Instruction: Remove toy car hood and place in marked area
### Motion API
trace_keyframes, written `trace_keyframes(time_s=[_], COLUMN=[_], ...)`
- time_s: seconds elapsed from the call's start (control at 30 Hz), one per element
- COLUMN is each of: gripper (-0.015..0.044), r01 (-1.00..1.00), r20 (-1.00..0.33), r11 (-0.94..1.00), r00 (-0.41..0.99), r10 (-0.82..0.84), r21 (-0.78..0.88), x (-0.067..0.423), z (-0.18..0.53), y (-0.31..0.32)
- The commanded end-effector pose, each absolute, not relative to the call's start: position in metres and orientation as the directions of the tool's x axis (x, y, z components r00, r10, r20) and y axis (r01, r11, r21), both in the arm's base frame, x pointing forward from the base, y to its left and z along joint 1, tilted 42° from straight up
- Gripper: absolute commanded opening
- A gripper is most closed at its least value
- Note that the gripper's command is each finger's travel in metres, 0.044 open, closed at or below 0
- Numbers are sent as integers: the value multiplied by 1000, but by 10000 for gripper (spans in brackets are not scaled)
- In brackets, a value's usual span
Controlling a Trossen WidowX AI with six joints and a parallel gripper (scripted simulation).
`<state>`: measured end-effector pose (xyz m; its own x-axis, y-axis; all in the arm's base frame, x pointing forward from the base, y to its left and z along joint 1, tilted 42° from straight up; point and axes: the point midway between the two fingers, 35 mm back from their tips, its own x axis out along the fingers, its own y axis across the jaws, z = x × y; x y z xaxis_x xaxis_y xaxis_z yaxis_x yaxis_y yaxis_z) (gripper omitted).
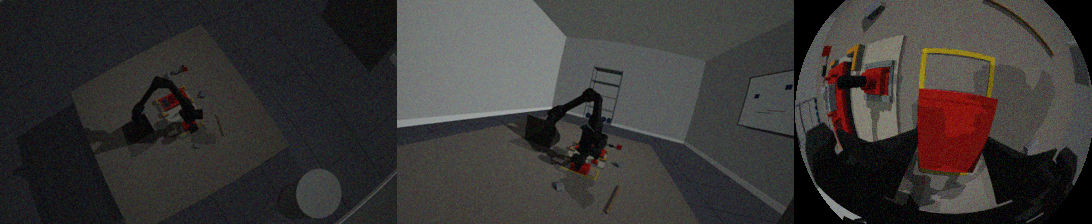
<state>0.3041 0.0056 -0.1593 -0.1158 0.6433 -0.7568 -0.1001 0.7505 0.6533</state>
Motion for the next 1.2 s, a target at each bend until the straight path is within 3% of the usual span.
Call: trace_keyframes(time_s=[0.0, 0.27, 0.6, 1.17], gripper=[236, 440, 440, 440], r01=[-100, -100, -100, -100], r20=[-757, -757, -756, -756], r11=[750, 750, 750, 750], r00=[-115, -115, -111, -111], r10=[643, 643, 645, 645], r21=[653, 653, 654, 654], x=[304, 304, 312, 312], z=[-159, -159, -106, -104], y=[5, 5, -42, -43])
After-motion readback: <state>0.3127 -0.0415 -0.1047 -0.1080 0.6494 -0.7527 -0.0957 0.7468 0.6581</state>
